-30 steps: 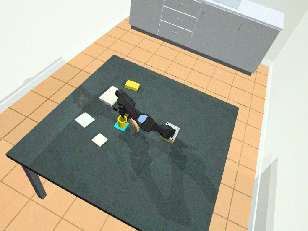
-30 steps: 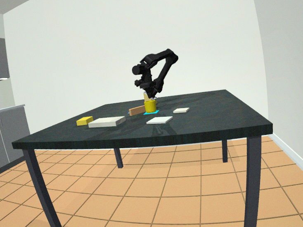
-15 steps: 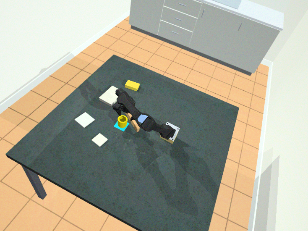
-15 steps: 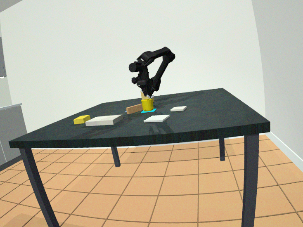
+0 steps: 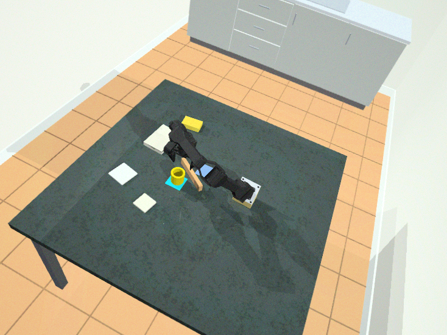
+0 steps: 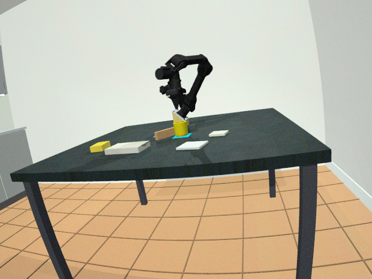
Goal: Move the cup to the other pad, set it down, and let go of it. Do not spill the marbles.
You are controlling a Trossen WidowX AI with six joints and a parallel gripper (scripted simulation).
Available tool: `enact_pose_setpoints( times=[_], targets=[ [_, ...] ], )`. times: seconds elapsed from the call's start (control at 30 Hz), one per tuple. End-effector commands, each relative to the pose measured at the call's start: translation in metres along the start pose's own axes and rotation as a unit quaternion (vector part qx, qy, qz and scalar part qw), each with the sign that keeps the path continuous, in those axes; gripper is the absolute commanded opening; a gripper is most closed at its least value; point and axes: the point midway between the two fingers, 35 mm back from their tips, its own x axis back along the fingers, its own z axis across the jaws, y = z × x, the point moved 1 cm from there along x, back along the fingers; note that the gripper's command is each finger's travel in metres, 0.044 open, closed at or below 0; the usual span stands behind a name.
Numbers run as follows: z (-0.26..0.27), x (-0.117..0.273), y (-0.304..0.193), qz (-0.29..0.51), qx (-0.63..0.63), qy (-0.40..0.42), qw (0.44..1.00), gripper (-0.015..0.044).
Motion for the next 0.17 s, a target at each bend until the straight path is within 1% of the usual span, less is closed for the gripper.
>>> enact_pose_setpoints(
  times=[0.0, 0.13],
  targets=[
    [0.0001, 0.0090, 0.0001, -0.002, 0.002, -0.004, 1.000, 0.0440],
    [0.0006, 0.0075, -0.0003, 0.000, 0.000, 0.000, 1.000, 0.0440]
  ],
)
